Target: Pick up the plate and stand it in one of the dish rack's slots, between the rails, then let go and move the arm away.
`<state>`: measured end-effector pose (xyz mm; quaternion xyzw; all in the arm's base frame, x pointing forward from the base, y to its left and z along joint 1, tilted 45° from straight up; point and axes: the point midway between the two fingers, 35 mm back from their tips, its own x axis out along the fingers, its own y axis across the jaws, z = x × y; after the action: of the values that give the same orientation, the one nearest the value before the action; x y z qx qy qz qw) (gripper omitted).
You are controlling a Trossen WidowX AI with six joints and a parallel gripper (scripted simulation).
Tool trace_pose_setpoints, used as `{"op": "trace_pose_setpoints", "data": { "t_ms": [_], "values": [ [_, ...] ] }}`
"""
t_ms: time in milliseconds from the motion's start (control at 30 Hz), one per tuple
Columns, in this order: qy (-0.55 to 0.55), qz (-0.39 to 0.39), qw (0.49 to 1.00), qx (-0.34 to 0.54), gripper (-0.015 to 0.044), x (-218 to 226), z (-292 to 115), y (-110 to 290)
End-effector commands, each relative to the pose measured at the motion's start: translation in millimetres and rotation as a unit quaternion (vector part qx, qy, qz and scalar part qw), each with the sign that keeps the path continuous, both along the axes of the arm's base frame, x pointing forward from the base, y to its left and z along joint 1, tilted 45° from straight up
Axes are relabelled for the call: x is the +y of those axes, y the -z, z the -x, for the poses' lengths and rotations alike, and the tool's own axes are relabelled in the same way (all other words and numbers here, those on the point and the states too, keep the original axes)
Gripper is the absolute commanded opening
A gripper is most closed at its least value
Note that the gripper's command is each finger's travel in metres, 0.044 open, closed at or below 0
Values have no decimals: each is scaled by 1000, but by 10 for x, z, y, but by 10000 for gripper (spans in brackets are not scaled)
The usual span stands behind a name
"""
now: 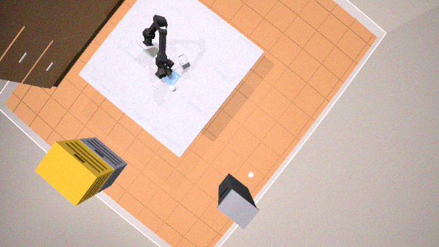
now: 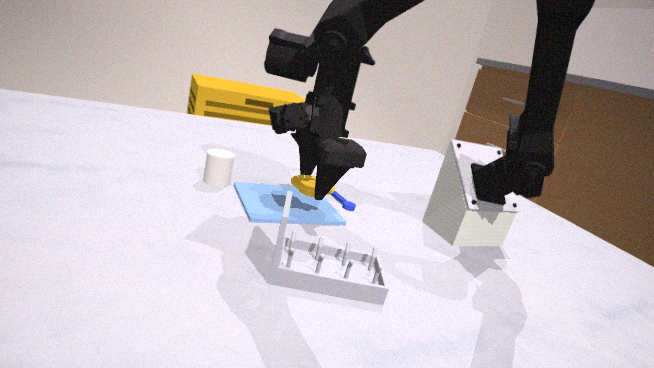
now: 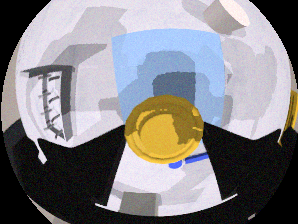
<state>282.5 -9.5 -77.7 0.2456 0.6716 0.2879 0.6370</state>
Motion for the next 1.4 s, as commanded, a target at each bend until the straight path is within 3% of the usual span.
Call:
{"op": "trace_pose_setpoints", "data": {
  "t_ms": [0, 867, 1067, 1367],
  "values": [
    [0, 6, 1000, -9, 0, -203, -94, -172],
    [-2, 5, 1000, -7, 0, -1039, -184, -980],
    [6, 5, 1000, 1, 0, -1031, -189, -1025],
    [115, 15, 988, 105, 0, -800, -167, -1306]
  ]
}}
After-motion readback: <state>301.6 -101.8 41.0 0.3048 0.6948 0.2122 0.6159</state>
